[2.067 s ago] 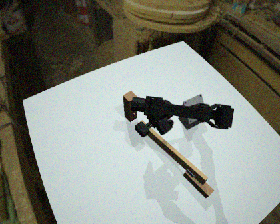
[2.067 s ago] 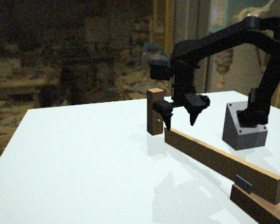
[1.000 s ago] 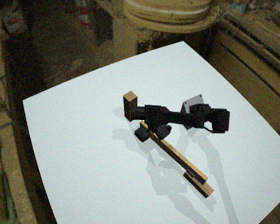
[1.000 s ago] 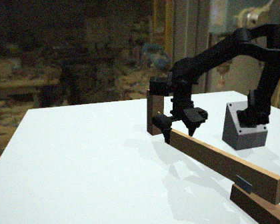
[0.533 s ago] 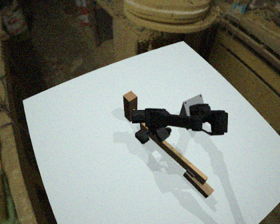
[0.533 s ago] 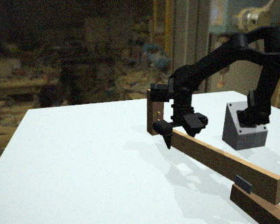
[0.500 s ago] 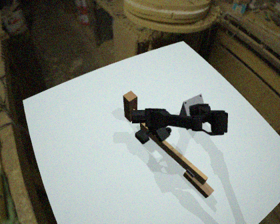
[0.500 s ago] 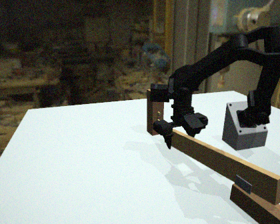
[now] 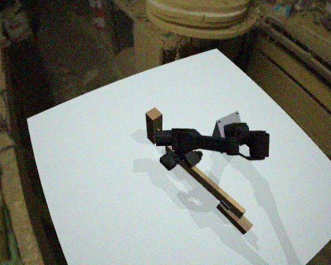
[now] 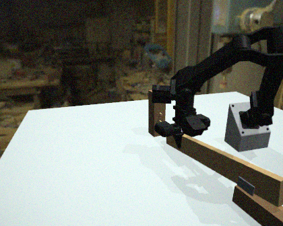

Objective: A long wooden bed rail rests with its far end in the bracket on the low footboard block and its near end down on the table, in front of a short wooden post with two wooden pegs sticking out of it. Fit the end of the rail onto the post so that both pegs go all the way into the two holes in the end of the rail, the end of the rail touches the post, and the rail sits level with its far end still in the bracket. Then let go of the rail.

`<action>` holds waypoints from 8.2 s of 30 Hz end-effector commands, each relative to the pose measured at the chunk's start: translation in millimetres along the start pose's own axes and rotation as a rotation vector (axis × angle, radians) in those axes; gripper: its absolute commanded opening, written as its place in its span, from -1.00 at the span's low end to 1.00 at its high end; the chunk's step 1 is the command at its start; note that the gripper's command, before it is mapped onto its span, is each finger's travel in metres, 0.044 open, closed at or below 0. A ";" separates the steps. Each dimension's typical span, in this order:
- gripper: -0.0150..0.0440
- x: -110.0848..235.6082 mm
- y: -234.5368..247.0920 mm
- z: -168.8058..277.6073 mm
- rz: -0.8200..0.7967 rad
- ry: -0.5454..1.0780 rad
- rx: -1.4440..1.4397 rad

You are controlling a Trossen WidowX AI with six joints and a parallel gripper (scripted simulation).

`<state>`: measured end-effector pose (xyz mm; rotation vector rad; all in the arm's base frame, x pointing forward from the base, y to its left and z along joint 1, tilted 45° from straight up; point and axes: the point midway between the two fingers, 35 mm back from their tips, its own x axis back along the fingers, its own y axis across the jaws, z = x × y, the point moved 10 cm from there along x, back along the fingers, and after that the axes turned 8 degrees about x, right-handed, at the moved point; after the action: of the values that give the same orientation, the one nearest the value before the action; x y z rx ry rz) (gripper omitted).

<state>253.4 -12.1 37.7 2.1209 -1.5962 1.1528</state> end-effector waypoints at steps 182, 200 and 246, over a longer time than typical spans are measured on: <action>-0.49 40.4 -0.3 10.7 0.001 0.000 -0.004; -0.49 40.5 -0.1 15.3 0.001 0.000 -0.004; -0.49 40.4 1.9 28.1 0.001 0.001 -0.004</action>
<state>266.0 -55.6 47.3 2.1256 -1.5935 1.1390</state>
